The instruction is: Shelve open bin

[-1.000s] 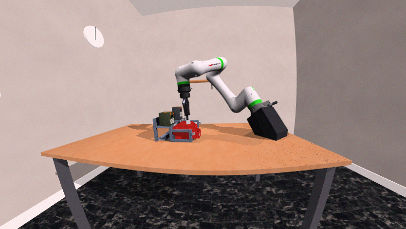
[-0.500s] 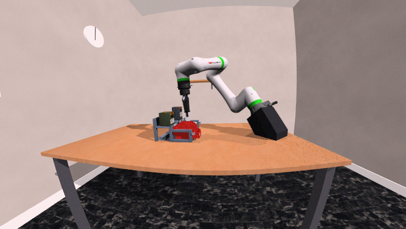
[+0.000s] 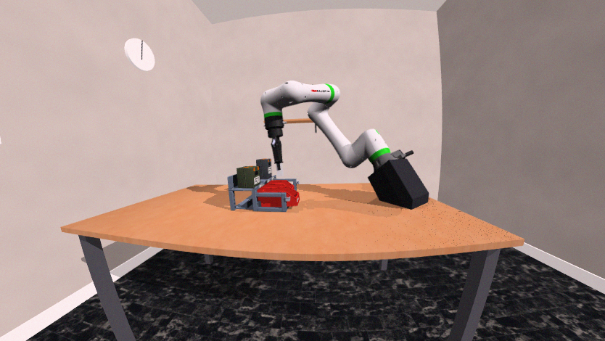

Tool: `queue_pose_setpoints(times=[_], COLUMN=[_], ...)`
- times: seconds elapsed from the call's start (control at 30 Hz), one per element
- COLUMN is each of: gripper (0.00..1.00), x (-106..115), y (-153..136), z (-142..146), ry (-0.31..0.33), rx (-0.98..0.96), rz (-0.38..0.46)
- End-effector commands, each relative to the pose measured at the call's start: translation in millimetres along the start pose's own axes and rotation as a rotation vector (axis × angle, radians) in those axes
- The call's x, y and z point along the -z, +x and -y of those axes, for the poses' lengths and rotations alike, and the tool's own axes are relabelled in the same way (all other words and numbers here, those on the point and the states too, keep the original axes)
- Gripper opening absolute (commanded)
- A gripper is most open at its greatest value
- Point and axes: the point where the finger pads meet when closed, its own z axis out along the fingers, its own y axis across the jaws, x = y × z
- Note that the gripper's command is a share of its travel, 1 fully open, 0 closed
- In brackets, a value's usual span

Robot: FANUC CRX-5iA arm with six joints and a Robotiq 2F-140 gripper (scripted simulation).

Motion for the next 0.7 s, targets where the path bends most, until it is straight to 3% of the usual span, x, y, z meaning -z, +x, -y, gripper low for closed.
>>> queue_pose_setpoints(times=[0.0,0.67], gripper=[0.06,0.06], x=[3.4,13.9], y=[-0.2,-1.1], z=[0.1,0.2], ry=[0.000,0.000], rx=[0.000,0.000], rz=[0.000,0.000])
